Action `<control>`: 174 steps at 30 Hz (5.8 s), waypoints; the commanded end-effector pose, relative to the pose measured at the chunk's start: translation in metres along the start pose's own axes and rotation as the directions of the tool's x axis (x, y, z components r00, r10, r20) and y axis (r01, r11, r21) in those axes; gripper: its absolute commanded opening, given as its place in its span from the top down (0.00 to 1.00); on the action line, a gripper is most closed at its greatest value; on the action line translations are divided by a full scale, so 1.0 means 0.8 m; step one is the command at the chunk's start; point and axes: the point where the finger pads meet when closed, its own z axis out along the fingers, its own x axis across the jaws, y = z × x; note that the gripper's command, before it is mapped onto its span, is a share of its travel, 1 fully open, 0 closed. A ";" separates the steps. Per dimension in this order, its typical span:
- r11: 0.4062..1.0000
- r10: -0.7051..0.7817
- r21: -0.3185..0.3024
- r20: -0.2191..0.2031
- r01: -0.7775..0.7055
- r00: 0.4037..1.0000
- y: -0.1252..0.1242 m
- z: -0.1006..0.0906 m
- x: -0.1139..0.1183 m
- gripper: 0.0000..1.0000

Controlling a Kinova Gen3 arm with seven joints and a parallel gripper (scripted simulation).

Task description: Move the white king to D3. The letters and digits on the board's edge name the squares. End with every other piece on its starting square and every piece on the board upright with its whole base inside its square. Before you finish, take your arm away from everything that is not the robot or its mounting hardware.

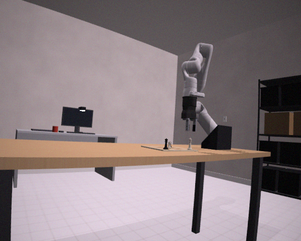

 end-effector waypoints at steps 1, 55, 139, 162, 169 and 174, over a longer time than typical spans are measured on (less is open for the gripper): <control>1.000 0.004 -0.001 0.007 -0.004 1.000 0.001 0.008 -0.002 0.21; 1.000 0.004 -0.001 0.006 -0.004 1.000 0.001 0.030 -0.003 0.21; 1.000 0.003 0.002 0.003 -0.003 1.000 -0.005 0.029 0.001 0.21; 1.000 0.003 0.002 0.003 -0.003 1.000 -0.005 0.029 0.001 0.21; 1.000 0.003 0.002 0.003 -0.003 1.000 -0.005 0.029 0.001 0.21; 1.000 0.003 0.001 0.004 -0.003 1.000 -0.004 0.029 0.001 0.21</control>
